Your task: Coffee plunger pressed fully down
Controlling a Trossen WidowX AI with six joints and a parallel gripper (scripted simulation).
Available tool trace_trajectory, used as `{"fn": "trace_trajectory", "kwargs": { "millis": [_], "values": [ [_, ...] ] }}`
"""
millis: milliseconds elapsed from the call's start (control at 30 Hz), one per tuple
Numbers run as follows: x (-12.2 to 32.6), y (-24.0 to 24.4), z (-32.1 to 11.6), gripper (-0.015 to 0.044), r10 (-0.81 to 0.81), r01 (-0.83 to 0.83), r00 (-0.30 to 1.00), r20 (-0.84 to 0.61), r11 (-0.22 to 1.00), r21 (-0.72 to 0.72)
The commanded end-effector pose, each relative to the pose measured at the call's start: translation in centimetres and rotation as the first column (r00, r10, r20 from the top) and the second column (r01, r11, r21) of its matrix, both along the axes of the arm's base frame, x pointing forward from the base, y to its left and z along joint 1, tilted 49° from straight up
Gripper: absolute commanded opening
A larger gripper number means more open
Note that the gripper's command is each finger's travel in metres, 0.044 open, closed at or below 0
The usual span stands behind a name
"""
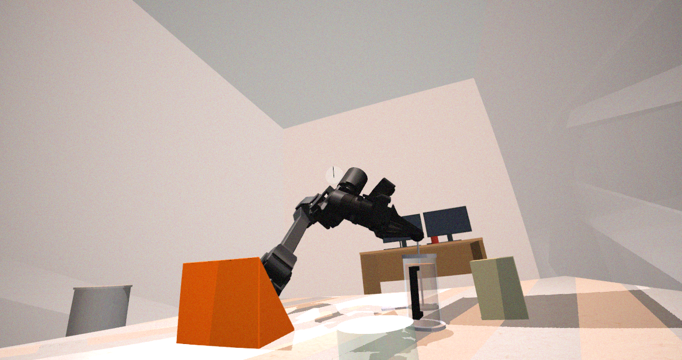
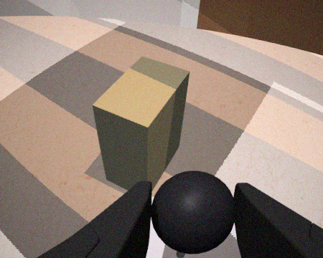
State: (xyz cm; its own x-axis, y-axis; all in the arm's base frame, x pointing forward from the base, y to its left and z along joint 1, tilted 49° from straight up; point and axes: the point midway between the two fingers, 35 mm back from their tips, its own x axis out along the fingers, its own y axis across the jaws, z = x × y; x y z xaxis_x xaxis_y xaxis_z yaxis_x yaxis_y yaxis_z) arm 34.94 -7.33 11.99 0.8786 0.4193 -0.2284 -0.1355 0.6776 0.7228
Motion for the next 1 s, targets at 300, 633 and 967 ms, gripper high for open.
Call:
{"fn": "trace_trajectory", "kwargs": {
  "millis": [300, 633, 967],
  "values": [
    [0.12, 1.0, -0.98, 0.0115, 0.025, -0.024, 0.999, -0.029, 0.999, 0.028],
    [0.2, 0.92, -1.04, 0.0115, 0.025, -0.024, 0.999, -0.029, 0.999, 0.028],
    [0.25, 0.85, -1.07, 0.0115, 0.025, -0.024, 0.999, -0.029, 0.999, 0.028]
  ]
}}
